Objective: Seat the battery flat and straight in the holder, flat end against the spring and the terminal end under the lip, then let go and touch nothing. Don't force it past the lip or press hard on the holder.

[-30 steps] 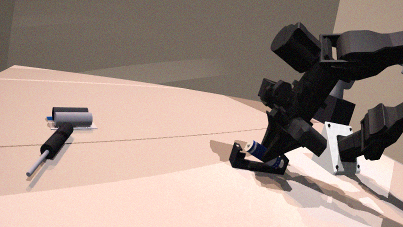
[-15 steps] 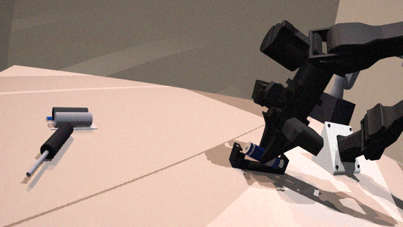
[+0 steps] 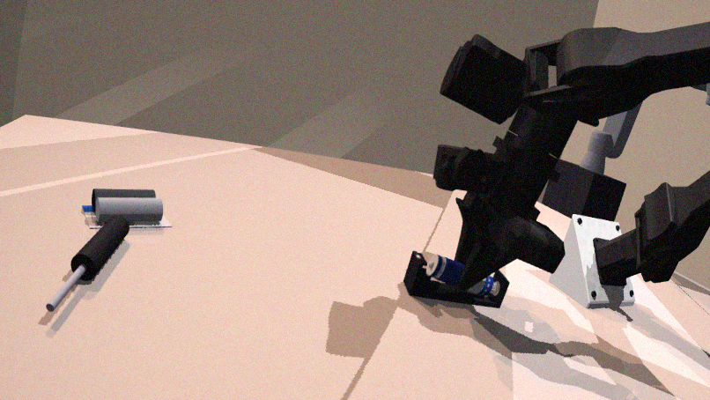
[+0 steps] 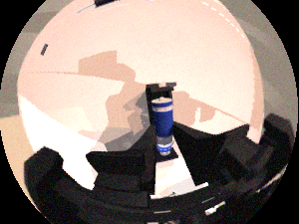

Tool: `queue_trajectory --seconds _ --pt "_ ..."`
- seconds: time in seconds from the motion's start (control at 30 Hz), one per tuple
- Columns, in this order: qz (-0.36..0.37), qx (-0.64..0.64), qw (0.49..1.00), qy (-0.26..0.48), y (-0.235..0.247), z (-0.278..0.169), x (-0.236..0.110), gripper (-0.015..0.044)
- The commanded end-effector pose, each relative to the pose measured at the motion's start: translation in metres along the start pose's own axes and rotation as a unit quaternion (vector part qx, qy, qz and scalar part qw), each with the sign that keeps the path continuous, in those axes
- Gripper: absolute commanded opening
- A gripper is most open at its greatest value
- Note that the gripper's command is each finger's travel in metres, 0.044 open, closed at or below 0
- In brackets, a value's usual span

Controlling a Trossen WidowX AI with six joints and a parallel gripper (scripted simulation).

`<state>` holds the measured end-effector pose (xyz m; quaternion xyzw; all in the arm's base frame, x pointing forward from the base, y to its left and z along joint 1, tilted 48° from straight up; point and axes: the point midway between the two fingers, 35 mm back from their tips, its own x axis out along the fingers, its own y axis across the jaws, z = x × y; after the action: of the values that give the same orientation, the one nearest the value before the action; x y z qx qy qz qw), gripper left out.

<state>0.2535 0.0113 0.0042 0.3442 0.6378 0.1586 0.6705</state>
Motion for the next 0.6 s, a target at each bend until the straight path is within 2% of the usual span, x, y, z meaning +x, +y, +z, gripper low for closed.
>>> queue_trajectory --seconds 0.0,0.57 --pt "-0.003 0.002 1.0 0.021 -0.0023 -0.0022 0.0024 0.0077" --pt "-0.002 -0.002 0.997 0.073 -0.0013 -0.0013 0.0043 0.0077"
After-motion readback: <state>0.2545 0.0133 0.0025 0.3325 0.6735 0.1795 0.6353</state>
